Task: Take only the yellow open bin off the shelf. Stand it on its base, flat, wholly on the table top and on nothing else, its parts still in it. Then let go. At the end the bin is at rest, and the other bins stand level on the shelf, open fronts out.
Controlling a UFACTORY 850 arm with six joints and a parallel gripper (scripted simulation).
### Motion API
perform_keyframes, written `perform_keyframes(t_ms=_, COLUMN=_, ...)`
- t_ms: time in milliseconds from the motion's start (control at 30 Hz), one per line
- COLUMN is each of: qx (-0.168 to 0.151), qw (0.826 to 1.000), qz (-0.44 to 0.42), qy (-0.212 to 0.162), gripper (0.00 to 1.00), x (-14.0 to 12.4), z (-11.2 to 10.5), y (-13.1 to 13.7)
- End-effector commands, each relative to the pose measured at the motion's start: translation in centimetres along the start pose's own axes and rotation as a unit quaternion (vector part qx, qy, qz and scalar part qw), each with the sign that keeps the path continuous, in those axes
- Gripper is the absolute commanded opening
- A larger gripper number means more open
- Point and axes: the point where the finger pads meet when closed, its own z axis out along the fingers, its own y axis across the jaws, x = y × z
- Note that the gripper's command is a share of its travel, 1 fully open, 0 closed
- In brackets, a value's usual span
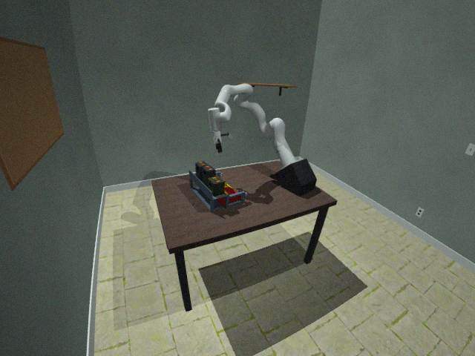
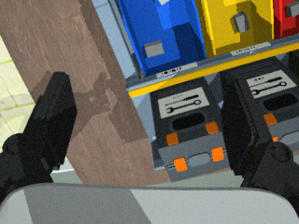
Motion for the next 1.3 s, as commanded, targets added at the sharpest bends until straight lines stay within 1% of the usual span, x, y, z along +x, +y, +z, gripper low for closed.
perform_keyframes(t_ms=0, qx=-0.001, qw=1.000, qz=0.000, qy=-0.001, gripper=1.00, x=-0.1, z=0.0, y=0.0)
perform_keyframes(t_ms=233, qx=-0.001, qw=1.000, qz=0.000, qy=-0.001, gripper=1.00, x=-0.1, z=0.0, y=0.0)
perform_keyframes(t_ms=400, qx=-0.001, qw=1.000, qz=0.000, qy=-0.001, gripper=1.00, x=-0.1, z=0.5, y=0.0)
perform_keyframes(t_ms=800, qx=-0.001, qw=1.000, qz=0.000, qy=-0.001, gripper=1.00, x=-0.1, z=0.5, y=0.0)
perform_keyframes(t_ms=967, qx=-0.001, qw=1.000, qz=0.000, qy=-0.001, gripper=1.00, x=4.9, z=1.5, y=-1.9)
perform_keyframes(t_ms=1267, qx=-0.001, qw=1.000, qz=0.000, qy=-0.001, gripper=1.00, x=4.9, z=1.5, y=-1.9)
